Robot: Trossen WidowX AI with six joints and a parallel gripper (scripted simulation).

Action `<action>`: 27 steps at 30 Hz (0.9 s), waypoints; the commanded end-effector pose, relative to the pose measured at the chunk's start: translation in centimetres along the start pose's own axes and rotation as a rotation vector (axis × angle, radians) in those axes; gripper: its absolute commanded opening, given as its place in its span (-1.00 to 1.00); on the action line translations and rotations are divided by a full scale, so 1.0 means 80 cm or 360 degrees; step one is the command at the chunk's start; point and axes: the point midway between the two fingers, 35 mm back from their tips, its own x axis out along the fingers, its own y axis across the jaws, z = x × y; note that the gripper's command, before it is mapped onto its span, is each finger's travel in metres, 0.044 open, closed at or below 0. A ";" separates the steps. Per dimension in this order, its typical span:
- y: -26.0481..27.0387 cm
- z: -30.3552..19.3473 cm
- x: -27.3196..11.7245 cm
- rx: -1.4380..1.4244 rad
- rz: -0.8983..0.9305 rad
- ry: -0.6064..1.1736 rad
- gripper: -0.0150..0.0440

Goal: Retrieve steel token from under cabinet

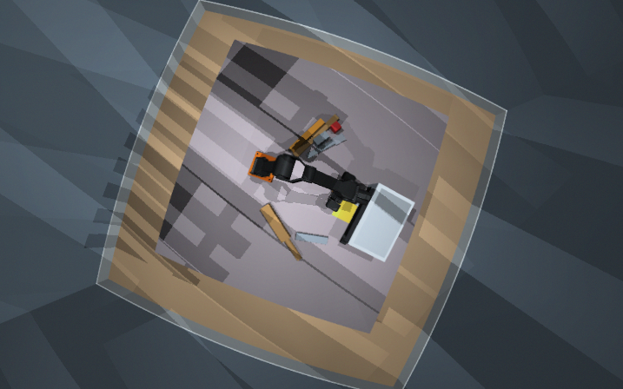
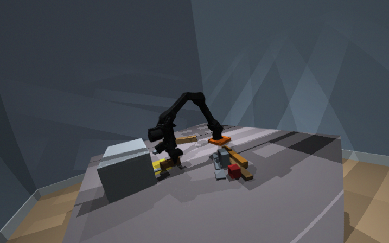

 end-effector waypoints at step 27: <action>0.001 -0.037 0.001 0.0007 -0.0006 0.0005 -0.49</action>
